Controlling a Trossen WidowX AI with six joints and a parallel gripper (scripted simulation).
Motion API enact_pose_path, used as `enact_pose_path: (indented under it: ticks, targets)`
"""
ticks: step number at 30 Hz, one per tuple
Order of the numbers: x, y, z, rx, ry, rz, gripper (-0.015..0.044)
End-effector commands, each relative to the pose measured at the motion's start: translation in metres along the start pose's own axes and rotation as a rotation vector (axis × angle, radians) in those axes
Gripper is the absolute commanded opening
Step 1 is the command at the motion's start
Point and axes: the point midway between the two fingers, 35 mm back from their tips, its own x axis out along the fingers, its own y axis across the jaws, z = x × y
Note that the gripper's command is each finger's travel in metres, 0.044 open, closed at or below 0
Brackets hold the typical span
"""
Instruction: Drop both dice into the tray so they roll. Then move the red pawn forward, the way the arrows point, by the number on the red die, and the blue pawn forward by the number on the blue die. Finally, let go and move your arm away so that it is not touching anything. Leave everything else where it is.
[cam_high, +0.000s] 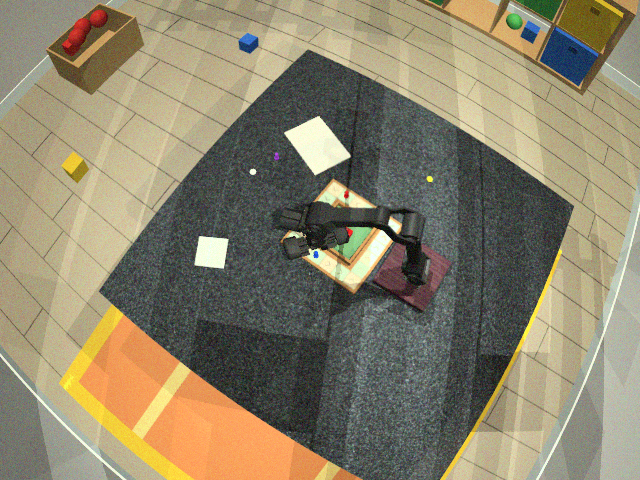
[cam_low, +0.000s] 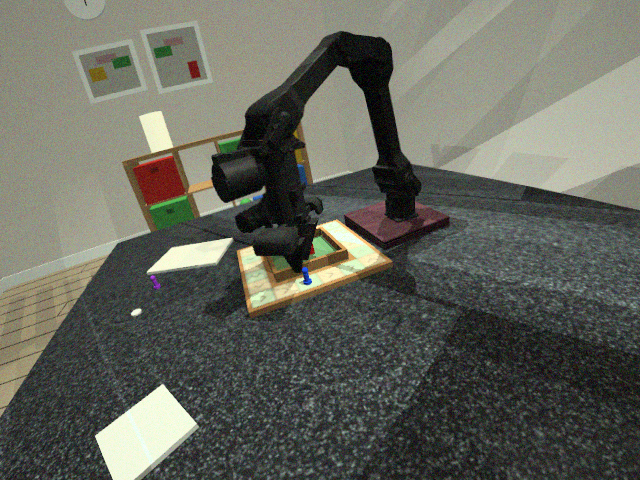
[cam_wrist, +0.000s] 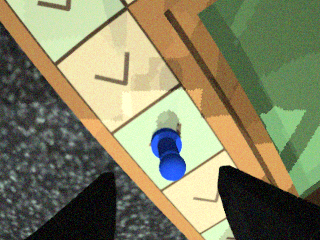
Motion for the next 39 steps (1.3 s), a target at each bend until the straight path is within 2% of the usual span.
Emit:
enact_pose_path:
  ticks: [1, 16, 21, 31, 39]
  targets:
    - [0.011, -0.002, -0.001, 0.007, 0.007, -0.010, 0.0200]
    - [0.032, -0.003, -0.002, 0.007, 0.007, -0.010, 0.0200]
    - [0.032, -0.003, -0.002, 0.007, 0.007, -0.010, 0.0069]
    - [0.032, -0.003, -0.002, 0.007, 0.007, -0.010, 0.0002]
    - [0.003, 0.002, 0.001, 0.007, 0.007, -0.009, 0.0000]
